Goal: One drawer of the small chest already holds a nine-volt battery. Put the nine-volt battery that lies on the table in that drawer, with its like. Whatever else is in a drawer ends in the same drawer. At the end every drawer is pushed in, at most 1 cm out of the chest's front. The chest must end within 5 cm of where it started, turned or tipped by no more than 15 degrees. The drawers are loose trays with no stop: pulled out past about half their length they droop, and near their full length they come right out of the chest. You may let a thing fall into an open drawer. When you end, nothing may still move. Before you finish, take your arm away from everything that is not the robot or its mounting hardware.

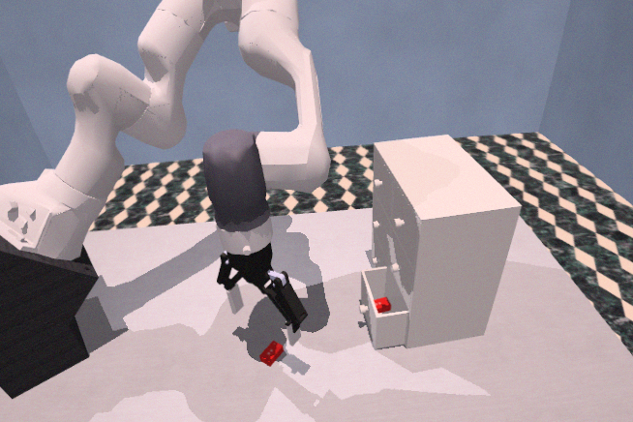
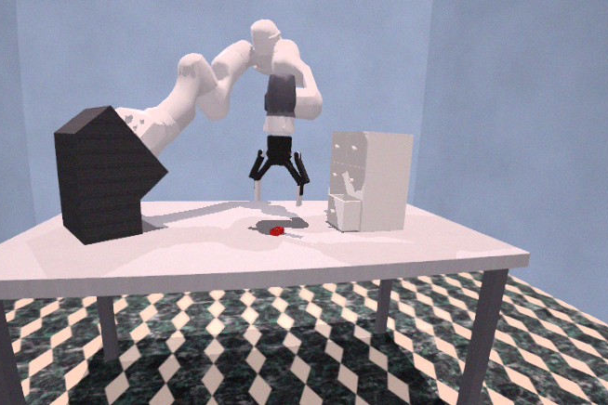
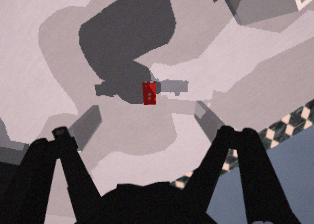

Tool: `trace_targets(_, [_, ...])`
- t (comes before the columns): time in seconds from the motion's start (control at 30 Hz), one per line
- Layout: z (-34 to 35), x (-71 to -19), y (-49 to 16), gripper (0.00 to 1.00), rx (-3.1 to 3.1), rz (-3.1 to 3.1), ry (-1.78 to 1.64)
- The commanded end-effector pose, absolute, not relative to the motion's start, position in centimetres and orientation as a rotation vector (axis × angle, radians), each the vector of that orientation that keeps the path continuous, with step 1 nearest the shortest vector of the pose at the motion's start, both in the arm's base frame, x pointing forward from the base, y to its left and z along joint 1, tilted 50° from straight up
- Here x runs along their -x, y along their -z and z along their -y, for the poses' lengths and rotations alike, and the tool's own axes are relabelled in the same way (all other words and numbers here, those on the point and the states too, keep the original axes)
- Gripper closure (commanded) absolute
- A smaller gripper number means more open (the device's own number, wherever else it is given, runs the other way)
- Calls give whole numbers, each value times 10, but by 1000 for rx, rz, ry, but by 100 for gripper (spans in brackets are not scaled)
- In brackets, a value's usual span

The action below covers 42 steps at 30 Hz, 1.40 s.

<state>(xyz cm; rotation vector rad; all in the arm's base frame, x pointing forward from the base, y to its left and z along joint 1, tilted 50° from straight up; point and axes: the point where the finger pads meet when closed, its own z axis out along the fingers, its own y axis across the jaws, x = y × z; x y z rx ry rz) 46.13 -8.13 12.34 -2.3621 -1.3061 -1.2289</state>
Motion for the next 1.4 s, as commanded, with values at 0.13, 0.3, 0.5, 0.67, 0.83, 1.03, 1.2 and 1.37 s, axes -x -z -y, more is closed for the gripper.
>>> trace_targets(0.13, [82,-462,-124,74,2369,1293,1226])
trace_targets(0.3, [82,-462,-124,74,2369,1293,1226])
trace_targets(0.5, [82,-462,-124,74,2369,1293,1226])
trace_targets(0.67, [82,-462,-123,74,2369,1293,1226])
trace_targets(0.83, [81,-464,-122,74,2369,1293,1226])
trace_targets(1.03, [77,-468,-118,74,2369,1293,1226])
trace_targets(1.2, [73,-473,-111,74,2369,1293,1226])
trace_targets(1.37, [66,-481,-103,74,2369,1293,1226])
